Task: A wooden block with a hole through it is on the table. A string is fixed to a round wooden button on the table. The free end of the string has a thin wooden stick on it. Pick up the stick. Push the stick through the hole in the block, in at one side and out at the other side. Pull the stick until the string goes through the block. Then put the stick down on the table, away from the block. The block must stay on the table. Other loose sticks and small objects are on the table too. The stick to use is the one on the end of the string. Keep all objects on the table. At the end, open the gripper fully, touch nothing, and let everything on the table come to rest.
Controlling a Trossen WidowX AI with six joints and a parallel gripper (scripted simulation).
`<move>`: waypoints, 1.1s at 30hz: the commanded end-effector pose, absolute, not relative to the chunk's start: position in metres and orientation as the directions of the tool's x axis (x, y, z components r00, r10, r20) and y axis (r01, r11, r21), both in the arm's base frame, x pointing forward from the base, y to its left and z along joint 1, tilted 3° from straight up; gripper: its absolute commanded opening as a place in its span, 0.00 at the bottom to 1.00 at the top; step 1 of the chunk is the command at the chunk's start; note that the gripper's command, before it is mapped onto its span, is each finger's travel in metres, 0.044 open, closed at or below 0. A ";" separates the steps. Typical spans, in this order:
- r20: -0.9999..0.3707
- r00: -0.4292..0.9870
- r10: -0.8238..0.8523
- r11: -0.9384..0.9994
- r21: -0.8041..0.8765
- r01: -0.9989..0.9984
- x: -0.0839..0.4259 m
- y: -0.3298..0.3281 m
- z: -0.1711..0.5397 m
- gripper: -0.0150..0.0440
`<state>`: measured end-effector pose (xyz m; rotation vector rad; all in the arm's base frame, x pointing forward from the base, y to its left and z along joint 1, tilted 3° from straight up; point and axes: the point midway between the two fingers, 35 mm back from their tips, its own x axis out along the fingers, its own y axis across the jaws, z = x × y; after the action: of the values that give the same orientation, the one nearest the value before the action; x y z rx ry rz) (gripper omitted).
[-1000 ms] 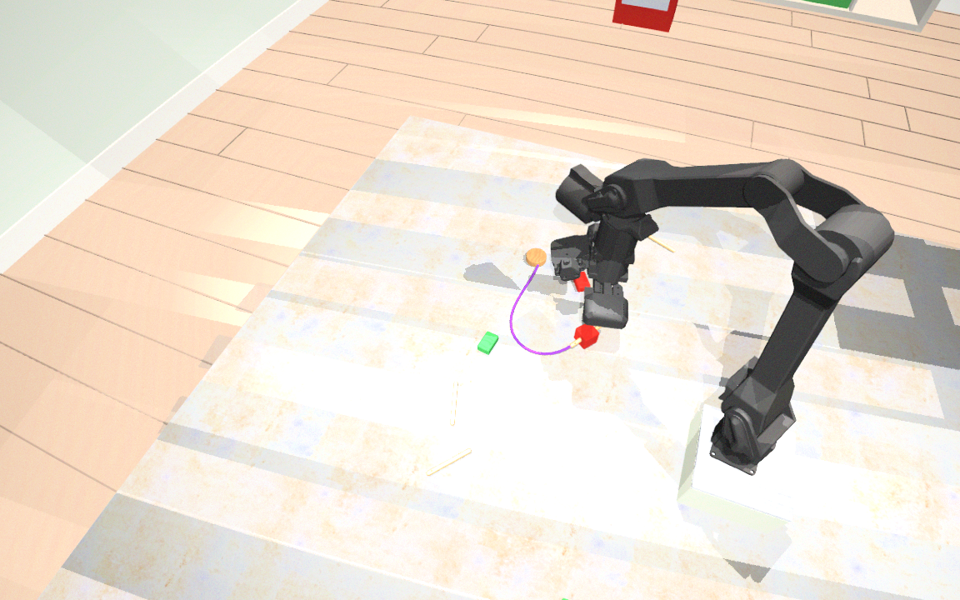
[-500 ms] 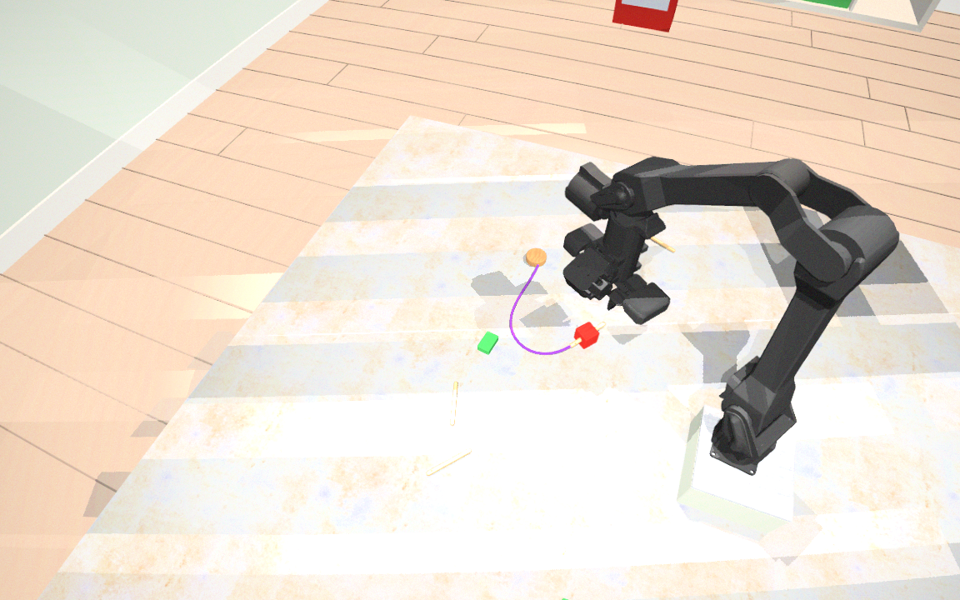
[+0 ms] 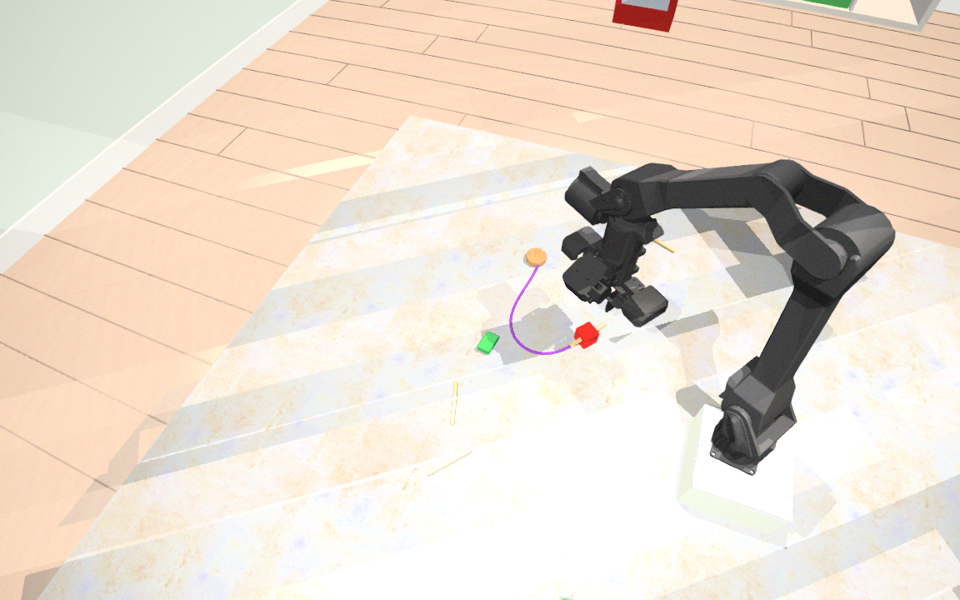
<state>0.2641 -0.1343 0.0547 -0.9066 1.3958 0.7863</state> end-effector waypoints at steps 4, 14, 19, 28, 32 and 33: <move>-0.998 0.023 -0.058 0.459 -0.047 -0.887 0.262 -0.135 0.039 0.46; -0.998 0.023 -0.058 0.459 -0.047 -0.887 0.263 -0.136 0.022 0.46; -0.998 0.022 -0.058 0.459 -0.046 -0.887 0.262 -0.136 0.014 0.46; -0.998 0.022 -0.058 0.459 -0.046 -0.887 0.262 -0.136 -0.001 0.46; -0.998 0.022 -0.058 0.459 -0.046 -0.887 0.261 -0.136 -0.007 0.46; -0.998 0.022 -0.058 0.459 -0.046 -0.887 0.261 -0.136 -0.009 0.46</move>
<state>0.2654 -0.1376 -0.0003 -0.9060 1.3971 0.7875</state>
